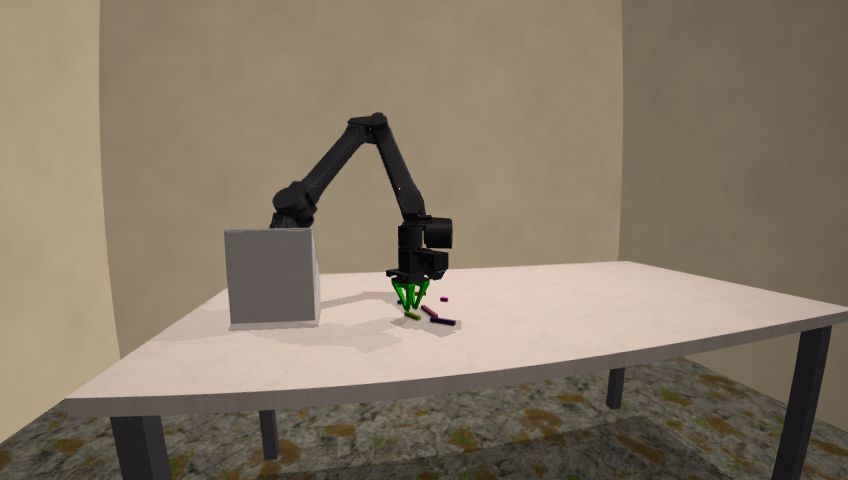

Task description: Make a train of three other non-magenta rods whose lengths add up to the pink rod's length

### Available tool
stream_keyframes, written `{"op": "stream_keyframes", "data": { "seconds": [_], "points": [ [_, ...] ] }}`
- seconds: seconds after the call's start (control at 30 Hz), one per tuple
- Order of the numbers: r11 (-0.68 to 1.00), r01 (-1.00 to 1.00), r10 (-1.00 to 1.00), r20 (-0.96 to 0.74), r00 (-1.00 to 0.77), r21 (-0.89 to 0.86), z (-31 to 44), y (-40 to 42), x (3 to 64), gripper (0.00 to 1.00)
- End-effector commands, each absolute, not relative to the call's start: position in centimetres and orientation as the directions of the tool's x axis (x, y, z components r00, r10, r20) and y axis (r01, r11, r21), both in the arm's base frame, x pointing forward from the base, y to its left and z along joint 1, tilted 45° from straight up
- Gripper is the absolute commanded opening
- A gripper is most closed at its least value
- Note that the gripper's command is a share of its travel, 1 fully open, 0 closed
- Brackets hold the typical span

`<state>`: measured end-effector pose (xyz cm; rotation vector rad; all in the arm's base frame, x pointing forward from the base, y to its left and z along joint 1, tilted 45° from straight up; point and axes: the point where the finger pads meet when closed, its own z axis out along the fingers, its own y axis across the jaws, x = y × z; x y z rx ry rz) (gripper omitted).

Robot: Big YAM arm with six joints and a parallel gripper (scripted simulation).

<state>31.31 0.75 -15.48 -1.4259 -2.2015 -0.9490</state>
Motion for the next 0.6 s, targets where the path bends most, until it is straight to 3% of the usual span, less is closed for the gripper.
{"op": "stream_keyframes", "data": {
  "seconds": [0.0, 0.57],
  "points": [
    [0.267, 0.896, 0.668, 0.602, -0.437, 0.354, -15.08, 0.77, 31.62, 0.23],
    [0.268, 0.895, 0.669, 0.600, -0.440, 0.358, -15.04, 0.67, 31.98, 0.23]
  ]
}}
